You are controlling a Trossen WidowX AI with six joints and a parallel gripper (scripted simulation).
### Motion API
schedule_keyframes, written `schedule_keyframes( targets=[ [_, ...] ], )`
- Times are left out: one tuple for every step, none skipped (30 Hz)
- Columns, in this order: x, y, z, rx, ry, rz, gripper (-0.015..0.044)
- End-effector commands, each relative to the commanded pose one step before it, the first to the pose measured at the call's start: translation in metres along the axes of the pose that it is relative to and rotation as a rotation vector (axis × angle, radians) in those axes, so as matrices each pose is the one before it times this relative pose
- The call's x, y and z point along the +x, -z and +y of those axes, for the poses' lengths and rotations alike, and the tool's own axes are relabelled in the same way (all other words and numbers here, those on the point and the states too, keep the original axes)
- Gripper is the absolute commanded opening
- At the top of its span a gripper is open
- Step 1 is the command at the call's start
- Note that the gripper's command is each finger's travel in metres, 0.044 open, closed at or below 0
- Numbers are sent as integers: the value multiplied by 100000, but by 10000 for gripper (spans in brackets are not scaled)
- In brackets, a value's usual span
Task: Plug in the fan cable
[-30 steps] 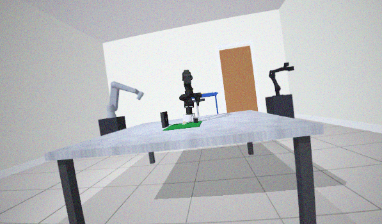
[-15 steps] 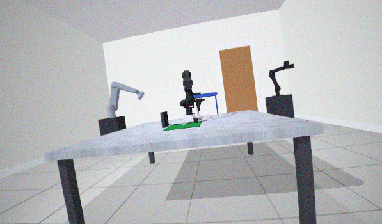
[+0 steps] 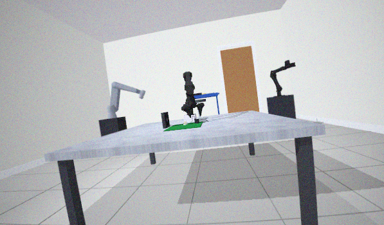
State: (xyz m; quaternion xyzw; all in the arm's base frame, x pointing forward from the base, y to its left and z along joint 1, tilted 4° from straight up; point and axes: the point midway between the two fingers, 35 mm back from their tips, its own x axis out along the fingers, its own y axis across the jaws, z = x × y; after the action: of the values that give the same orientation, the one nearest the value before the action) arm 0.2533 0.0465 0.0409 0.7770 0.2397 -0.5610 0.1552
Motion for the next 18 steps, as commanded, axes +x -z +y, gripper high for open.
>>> schedule_keyframes(
  targets=[
    [822,-213,87,354,-444,-315,440],
    [159,-40,0,0,1,-1,440],
    [158,-41,-1,0,1,-1,440],
    [157,-42,-2,0,1,-1,440],
    [157,-43,-2,1,1,-1,440],
    [156,-44,-3,1,2,-1,440],
    [155,-45,-4,1,2,-1,440],
    [155,-46,-4,1,2,-1,440],
    [154,-47,-5,1,2,-1,440],
    [153,-49,-6,1,2,-2,440],
    [153,-50,-6,1,2,-2,440],
    [152,-51,-7,1,2,-2,440],
    [151,-52,-8,1,2,-2,440],
    [120,-42,-7,1,2,-2,440],
    [72,-26,-4,0,1,-1,440],
    [24,-9,-1,0,0,0,440],
    [0,0,0,0,0,0,440],
    [0,0,0,0,0,0,440]
  ],
)
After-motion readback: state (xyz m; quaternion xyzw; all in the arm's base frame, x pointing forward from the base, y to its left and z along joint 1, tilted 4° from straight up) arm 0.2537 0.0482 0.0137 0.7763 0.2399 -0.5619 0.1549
